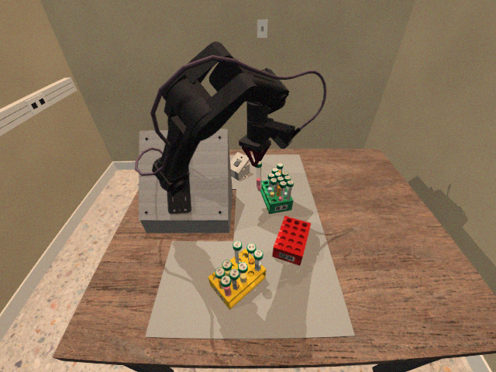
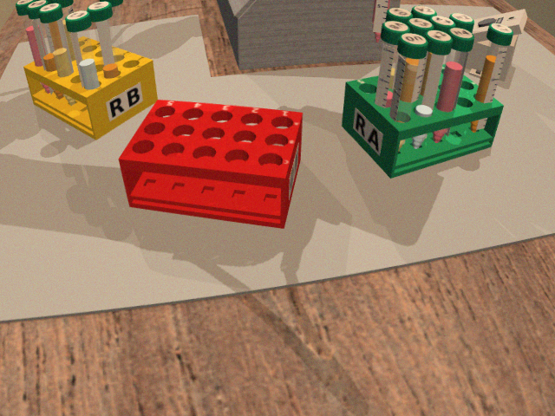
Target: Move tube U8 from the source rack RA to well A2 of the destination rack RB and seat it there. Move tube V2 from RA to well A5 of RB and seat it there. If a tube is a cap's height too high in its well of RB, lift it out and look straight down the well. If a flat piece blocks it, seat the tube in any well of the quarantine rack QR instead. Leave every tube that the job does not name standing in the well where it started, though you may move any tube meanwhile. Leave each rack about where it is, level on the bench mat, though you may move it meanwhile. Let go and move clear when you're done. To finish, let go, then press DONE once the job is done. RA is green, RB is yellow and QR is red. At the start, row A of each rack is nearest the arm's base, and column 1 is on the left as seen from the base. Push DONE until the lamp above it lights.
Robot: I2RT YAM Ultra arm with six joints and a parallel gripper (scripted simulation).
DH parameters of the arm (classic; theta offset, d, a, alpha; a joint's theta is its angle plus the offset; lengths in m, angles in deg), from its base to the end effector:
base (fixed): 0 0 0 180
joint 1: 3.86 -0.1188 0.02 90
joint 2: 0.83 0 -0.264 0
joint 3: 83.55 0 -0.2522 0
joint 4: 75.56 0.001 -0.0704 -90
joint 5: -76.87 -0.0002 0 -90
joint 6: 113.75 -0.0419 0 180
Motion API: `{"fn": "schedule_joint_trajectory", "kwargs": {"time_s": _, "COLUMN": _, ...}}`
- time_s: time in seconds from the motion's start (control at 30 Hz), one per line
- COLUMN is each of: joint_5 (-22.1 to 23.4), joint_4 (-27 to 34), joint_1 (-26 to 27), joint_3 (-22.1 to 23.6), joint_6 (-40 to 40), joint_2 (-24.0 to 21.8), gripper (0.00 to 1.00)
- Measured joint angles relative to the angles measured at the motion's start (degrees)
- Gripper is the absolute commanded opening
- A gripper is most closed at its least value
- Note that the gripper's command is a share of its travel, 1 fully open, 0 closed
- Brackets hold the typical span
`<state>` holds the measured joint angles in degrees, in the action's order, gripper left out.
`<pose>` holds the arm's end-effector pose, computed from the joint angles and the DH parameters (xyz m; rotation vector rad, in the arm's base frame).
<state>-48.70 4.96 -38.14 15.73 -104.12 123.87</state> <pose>0.2548 0.1454 0.0747 0.8092 2.5889 -1.1729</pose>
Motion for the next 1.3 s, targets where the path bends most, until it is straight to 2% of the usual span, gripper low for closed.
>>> {"fn": "schedule_joint_trajectory", "kwargs": {"time_s": 0.67, "joint_5": 3.72, "joint_4": -1.2, "joint_1": -6.4, "joint_3": -5.16, "joint_6": -6.32, "joint_2": 10.08, "gripper": 0.0}}
{"fn": "schedule_joint_trajectory", "kwargs": {"time_s": 1.3, "joint_5": 2.91, "joint_4": -0.2, "joint_1": -3.69, "joint_3": -11.69, "joint_6": -5.42, "joint_2": 13.55, "gripper": 0.0}}
